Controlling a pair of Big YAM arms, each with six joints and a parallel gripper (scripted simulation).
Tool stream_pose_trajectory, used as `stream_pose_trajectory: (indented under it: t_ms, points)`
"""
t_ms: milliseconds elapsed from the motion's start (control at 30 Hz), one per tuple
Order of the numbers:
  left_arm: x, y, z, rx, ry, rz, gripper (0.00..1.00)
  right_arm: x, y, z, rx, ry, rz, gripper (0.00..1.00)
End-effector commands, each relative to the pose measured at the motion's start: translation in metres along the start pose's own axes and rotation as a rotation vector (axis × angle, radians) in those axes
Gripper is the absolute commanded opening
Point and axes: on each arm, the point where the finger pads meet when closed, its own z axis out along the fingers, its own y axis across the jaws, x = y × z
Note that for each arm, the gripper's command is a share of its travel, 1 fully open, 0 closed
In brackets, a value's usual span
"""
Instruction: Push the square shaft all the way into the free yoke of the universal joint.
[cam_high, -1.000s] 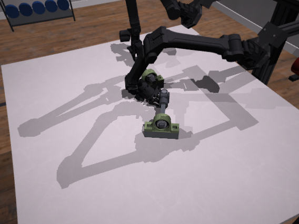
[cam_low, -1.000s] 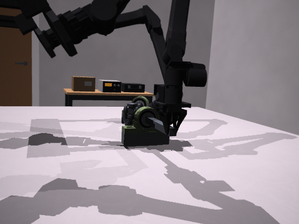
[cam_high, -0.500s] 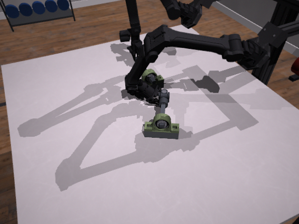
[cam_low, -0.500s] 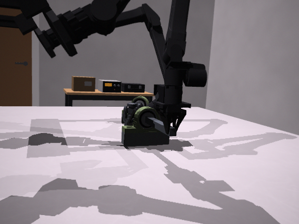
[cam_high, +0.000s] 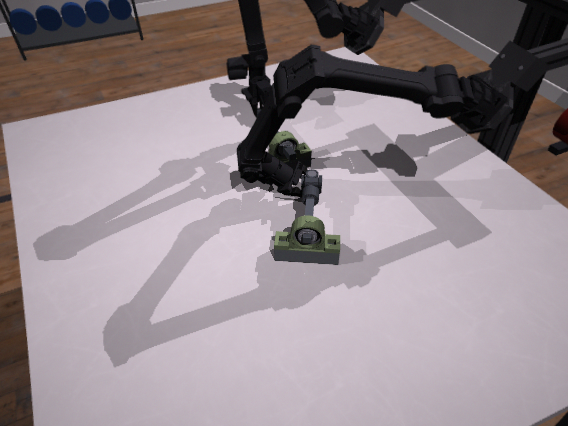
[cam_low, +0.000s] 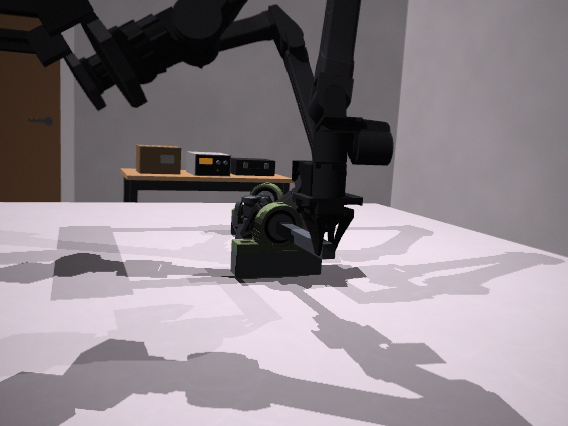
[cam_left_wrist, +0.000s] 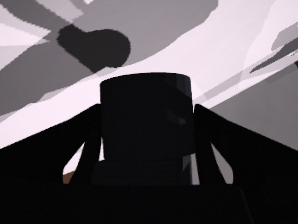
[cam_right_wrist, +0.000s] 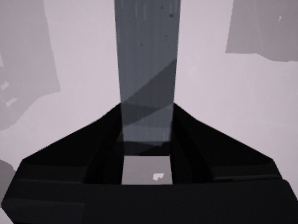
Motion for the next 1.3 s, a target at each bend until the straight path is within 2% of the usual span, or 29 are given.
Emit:
stream_pose_trajectory:
  t_ms: [0, 1267]
  points:
    - [0.004, 0.004, -0.011, 0.008, -0.024, 0.057, 0.47, -0.001, -0.002, 0.001, 0.006, -0.002, 0.000, 0.19]
    - [0.004, -0.018, -0.011, 0.254, -0.111, 0.357, 0.47, -0.001, -0.002, 0.001, 0.006, -0.002, 0.000, 0.19]
